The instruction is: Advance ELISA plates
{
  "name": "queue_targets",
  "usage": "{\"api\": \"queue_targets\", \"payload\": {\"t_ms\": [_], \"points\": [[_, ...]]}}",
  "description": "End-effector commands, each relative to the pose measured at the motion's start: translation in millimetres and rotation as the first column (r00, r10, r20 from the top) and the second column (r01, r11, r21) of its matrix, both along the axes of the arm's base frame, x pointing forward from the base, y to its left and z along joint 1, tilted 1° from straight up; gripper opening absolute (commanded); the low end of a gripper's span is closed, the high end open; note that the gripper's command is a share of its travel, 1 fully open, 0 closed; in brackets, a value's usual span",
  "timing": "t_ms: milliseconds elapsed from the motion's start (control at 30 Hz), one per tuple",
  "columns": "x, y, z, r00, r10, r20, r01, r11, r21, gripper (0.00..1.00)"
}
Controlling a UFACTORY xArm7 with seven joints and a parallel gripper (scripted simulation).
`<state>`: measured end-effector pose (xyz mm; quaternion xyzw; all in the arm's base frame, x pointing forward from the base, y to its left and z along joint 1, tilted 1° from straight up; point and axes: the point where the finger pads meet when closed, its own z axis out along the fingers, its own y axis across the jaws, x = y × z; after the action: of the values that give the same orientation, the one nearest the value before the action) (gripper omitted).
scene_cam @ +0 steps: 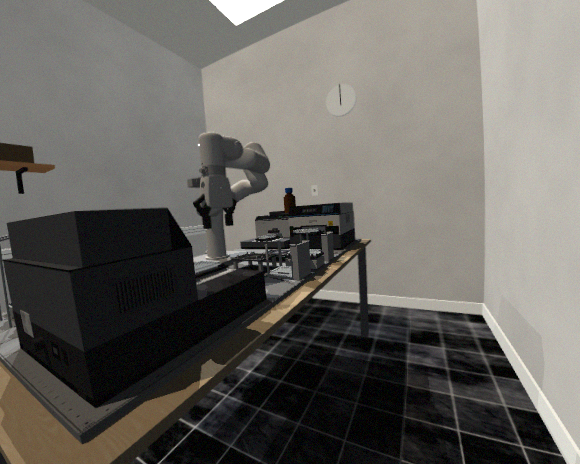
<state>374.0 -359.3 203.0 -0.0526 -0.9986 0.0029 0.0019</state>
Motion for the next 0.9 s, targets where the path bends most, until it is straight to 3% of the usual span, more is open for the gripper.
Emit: {"api": "queue_targets", "payload": {"t_ms": [0, 233, 367, 567, 867], "points": [[-0.1, 14.9, 1.9, 0.979, 0.204, 0.008, -0.204, 0.979, -0.011, 1.0], [-0.7, 33.7, 1.6, 0.901, 0.434, 0.004, -0.433, 0.901, -0.012, 1.0], [-0.8, 37.0, 1.6, 0.882, 0.471, 0.003, -0.471, 0.882, -0.012, 1.0], [-1.2, 52.4, 1.3, 0.77, 0.638, 0.0, -0.638, 0.77, -0.011, 1.0], [-2.1, 77.9, 0.9, 0.529, 0.849, -0.005, -0.849, 0.529, -0.009, 1.0]]}}
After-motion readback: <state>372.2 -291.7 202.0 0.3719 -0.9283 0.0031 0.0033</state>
